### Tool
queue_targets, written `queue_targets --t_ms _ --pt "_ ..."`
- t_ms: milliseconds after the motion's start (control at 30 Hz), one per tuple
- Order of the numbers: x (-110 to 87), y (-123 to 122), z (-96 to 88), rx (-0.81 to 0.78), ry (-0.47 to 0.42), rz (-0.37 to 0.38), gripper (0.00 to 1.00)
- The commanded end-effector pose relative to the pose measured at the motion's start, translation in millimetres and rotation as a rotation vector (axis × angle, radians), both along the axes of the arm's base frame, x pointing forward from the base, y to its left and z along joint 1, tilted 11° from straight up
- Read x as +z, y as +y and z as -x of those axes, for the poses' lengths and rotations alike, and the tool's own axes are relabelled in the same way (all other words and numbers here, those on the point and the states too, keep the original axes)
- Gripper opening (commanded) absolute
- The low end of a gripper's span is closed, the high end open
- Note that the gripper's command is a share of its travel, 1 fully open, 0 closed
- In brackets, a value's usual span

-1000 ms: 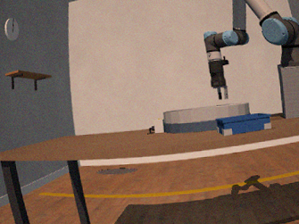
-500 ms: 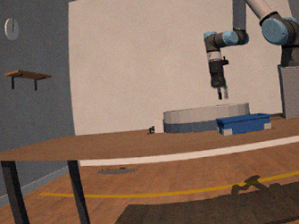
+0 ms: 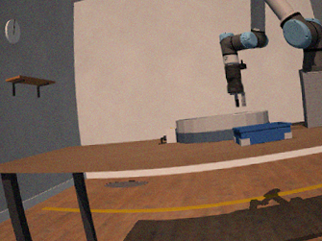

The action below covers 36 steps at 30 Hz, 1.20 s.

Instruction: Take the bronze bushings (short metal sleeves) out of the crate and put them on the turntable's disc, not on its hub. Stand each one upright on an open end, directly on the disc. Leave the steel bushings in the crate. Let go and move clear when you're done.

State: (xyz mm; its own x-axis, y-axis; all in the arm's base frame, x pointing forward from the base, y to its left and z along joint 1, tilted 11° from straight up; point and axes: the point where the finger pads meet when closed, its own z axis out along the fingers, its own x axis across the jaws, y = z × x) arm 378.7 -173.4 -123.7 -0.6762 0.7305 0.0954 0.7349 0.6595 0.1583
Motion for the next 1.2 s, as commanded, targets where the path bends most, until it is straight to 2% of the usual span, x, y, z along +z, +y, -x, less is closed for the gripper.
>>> queue_targets --t_ms 0,200,267,400,767,833,967,1167 --pt "8.6 45 -4.6 0.001 -0.001 0.0 0.76" --pt "18.2 96 -11.8 0.001 -0.001 0.0 0.76" --pt "18.2 96 -11.8 0.001 -0.001 0.0 0.76" --pt "26.3 140 -16.6 0.001 0.0 0.0 0.76" --pt "43.5 226 -28.4 0.001 -0.005 0.002 0.76" --pt "43.5 226 -28.4 0.001 -0.005 0.002 0.76" --pt "51.7 270 -33.7 0.001 -0.005 0.001 0.76" --pt "58.9 318 -37.9 0.001 -0.001 0.0 0.76"
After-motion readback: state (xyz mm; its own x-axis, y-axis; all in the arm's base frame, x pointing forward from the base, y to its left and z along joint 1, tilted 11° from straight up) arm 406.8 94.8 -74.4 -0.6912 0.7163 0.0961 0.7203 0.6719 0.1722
